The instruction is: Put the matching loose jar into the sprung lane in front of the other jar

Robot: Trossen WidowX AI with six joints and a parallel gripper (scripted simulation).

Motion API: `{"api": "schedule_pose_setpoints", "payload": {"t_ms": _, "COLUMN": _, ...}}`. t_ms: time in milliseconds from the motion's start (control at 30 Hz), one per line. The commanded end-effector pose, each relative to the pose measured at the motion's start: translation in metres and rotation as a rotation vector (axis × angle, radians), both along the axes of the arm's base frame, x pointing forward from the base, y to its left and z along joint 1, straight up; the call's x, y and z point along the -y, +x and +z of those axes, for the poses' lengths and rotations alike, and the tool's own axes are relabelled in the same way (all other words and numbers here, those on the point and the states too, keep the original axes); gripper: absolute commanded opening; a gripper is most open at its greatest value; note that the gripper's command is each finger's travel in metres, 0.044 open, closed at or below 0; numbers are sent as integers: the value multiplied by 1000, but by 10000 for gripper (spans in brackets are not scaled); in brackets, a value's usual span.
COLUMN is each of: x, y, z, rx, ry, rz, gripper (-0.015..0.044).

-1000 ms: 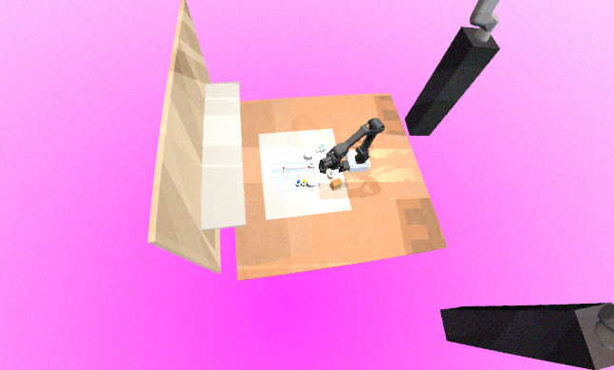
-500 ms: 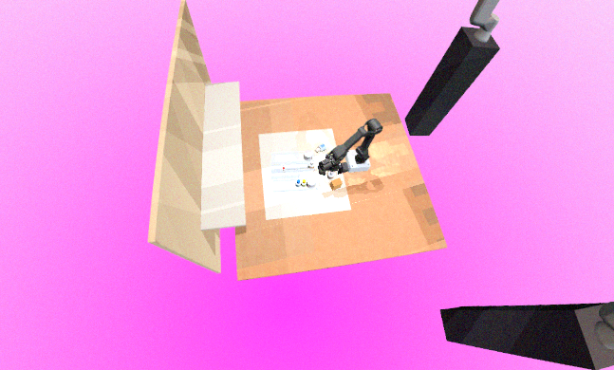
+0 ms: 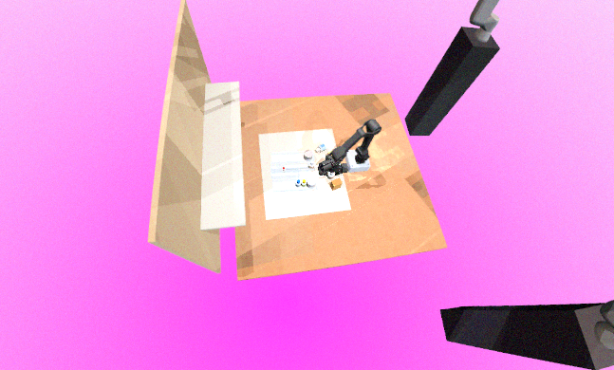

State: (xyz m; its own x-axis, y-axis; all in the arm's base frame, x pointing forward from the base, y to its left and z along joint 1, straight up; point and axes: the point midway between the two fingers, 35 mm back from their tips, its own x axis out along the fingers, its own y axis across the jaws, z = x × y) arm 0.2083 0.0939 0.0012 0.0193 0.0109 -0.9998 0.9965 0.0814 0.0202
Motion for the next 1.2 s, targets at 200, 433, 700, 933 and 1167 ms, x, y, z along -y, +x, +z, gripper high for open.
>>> {"api": "schedule_pose_setpoints", "payload": {"t_ms": 200, "x": 1, "y": 0, "z": -1, "rx": 1, "ry": -5, "rz": -3, "gripper": 138}}
{"api": "schedule_pose_setpoints", "payload": {"t_ms": 433, "x": -2, "y": 4, "z": 24, "rx": 2, "ry": -5, "rz": -3, "gripper": 0}}
{"api": "schedule_pose_setpoints", "payload": {"t_ms": 700, "x": -4, "y": 3, "z": 72, "rx": 2, "ry": -5, "rz": -3, "gripper": 0}}
{"api": "schedule_pose_setpoints", "payload": {"t_ms": 933, "x": -3, "y": -3, "z": 106, "rx": 2, "ry": -5, "rz": -3, "gripper": 0}}
{"api": "schedule_pose_setpoints", "payload": {"t_ms": 1167, "x": 0, "y": 3, "z": 103, "rx": 3, "ry": -7, "rz": 92, "gripper": 0}}
